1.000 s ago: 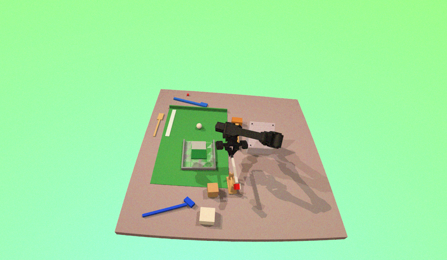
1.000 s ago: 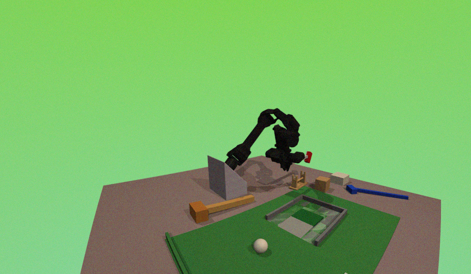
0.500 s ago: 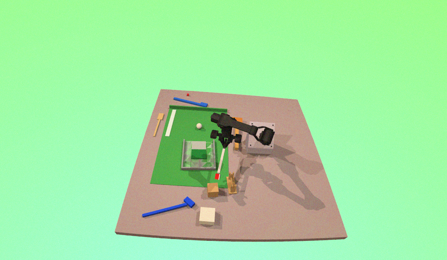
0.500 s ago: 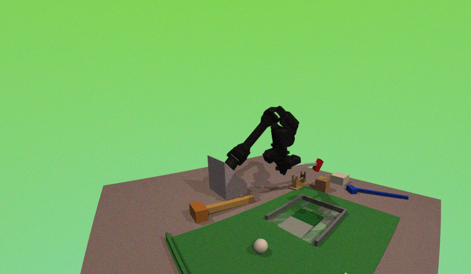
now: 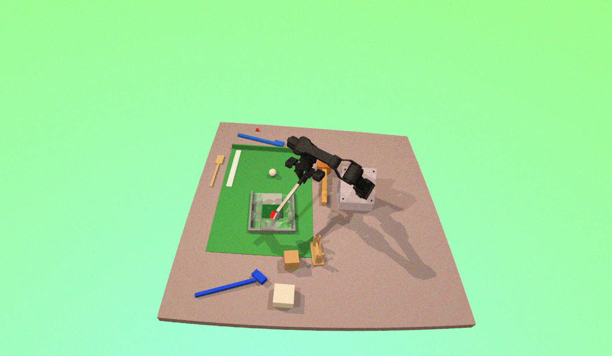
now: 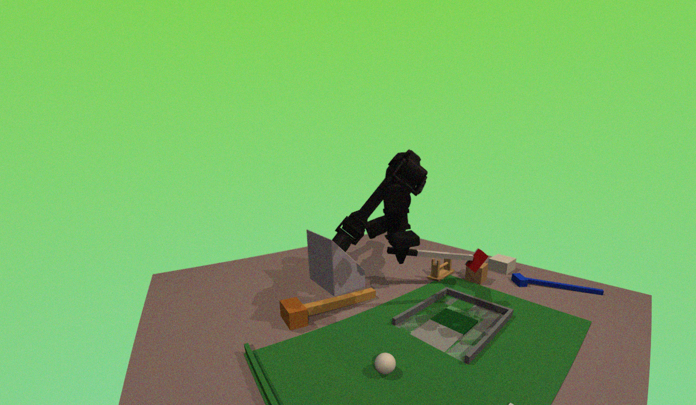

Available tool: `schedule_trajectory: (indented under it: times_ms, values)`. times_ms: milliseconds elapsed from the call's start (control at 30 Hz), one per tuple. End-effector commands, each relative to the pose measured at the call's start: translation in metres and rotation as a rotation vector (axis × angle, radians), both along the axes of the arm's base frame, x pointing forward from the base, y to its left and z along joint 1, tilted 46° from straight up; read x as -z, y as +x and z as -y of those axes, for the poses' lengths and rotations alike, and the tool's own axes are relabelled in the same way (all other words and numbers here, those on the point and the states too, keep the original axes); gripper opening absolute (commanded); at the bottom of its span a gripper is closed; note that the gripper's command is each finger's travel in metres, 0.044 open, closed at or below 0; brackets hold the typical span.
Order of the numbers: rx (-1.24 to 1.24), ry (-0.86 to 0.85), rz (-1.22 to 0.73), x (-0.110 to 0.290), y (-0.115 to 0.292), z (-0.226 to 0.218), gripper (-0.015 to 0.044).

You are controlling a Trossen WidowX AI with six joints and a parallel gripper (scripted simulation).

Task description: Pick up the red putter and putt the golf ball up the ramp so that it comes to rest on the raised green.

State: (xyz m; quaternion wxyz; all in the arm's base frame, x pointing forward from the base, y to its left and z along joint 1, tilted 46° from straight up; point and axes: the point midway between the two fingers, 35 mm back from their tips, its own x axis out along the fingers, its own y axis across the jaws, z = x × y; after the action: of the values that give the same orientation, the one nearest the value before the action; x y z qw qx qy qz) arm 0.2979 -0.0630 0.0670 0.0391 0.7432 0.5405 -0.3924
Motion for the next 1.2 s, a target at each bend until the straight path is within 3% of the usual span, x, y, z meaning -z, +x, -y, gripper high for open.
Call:
schedule_trajectory:
  times_ms: [0,533,1167]
  values:
    - [0.074,-0.012,-0.073,0.018,0.003,0.026,0.0]
    - [0.33,-0.024,-0.385,0.09,-0.01,0.101,0.0]
    - [0.623,-0.012,-0.744,0.183,-0.059,0.168,0.0]
